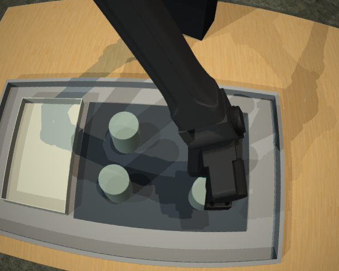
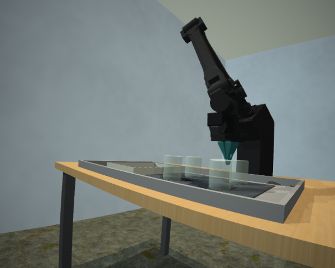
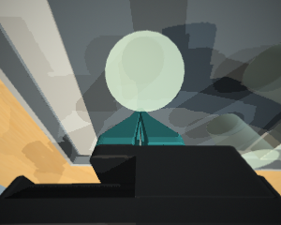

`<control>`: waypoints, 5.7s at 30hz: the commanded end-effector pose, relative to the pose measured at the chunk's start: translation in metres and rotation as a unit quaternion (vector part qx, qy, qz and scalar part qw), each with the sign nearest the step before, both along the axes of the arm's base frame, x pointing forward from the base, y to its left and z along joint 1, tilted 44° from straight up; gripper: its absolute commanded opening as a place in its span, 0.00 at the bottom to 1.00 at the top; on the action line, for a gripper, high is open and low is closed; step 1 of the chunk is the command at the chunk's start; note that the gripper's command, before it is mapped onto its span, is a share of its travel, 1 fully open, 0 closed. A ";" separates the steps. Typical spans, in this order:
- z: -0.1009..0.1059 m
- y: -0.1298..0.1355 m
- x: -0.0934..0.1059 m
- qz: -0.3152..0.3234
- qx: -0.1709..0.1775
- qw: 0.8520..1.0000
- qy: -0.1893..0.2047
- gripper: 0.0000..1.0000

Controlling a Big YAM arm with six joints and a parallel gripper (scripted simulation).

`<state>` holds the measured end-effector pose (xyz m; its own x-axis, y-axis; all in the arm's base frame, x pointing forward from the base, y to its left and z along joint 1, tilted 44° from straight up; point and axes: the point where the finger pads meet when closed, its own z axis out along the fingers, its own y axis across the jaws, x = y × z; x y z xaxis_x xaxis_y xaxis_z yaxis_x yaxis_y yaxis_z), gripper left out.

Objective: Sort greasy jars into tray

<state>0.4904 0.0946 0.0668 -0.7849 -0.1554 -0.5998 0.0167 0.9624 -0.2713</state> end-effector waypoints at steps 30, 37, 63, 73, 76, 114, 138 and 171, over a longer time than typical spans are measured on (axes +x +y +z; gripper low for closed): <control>0.019 -0.004 0.033 -0.009 0.005 1.000 -0.024 0.00; 0.019 -0.004 0.033 -0.009 0.005 1.000 -0.024 0.00; 0.021 -0.003 0.036 -0.009 0.005 1.000 -0.024 0.00; 0.022 -0.003 0.036 -0.009 0.005 1.000 -0.024 0.00; 0.022 -0.003 0.037 -0.009 0.005 1.000 -0.024 0.00; 0.025 -0.002 0.040 -0.009 0.005 1.000 -0.024 0.00; -0.010 -0.010 -0.001 -0.009 0.005 1.000 -0.024 0.00; -0.015 -0.011 -0.007 -0.009 0.005 1.000 -0.024 0.00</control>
